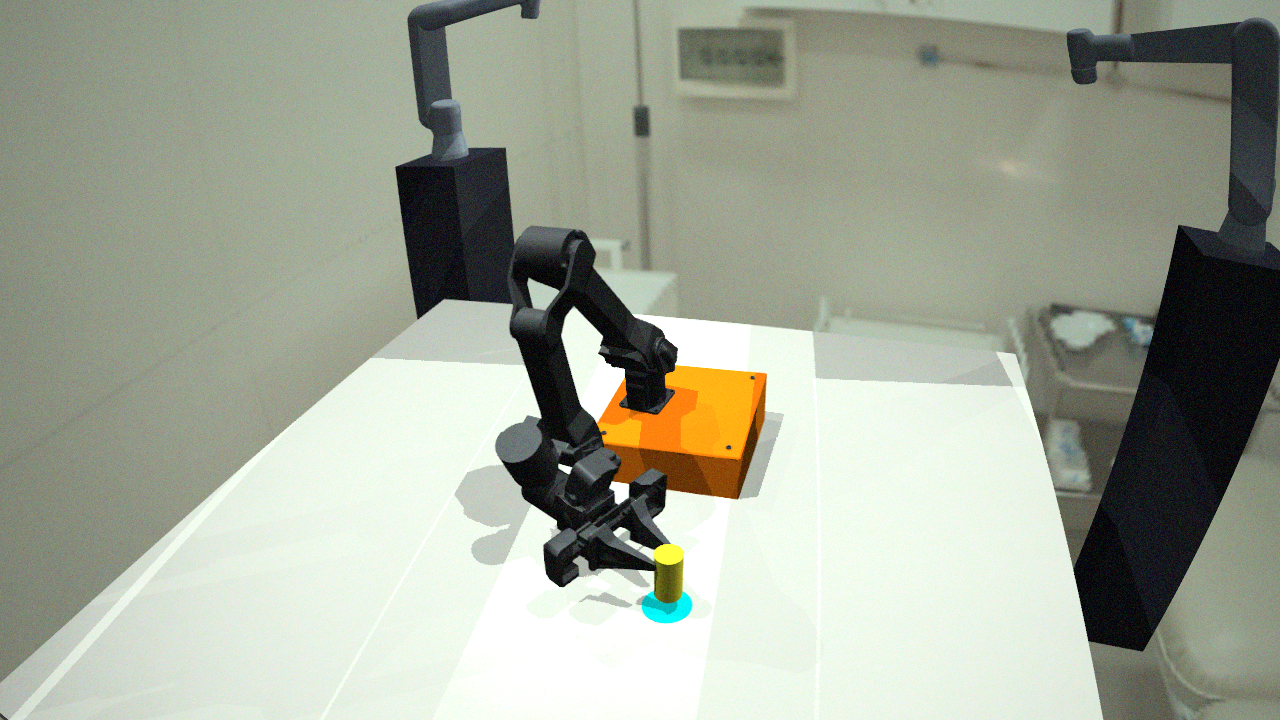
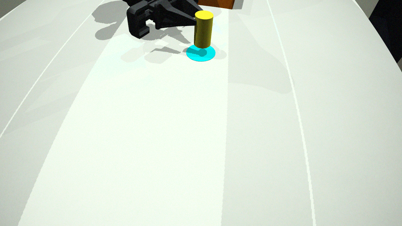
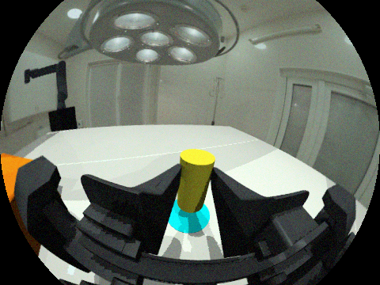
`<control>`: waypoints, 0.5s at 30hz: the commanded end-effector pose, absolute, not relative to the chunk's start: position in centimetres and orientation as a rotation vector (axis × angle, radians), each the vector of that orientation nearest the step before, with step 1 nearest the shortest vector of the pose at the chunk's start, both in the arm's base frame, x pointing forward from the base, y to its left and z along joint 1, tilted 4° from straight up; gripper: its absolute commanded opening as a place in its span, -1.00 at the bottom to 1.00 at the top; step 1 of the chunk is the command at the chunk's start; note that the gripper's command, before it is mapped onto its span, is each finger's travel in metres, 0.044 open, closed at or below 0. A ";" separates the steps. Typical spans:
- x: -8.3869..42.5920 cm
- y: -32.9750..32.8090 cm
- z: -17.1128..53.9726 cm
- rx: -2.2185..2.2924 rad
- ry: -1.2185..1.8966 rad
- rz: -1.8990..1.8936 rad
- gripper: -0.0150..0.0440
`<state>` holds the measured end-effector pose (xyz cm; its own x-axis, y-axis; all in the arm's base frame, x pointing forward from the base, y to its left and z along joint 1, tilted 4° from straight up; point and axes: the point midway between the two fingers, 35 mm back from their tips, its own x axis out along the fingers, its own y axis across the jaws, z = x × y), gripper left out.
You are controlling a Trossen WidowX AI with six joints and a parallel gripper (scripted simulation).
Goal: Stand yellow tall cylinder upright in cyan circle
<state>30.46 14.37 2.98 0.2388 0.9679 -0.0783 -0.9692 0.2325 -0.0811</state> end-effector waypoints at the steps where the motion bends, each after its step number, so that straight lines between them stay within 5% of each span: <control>1: 30.4 14.3 2.5 -0.122 0.010 1.334 -0.14; 15: 30.5 14.1 0.7 -0.122 0.012 1.331 -0.14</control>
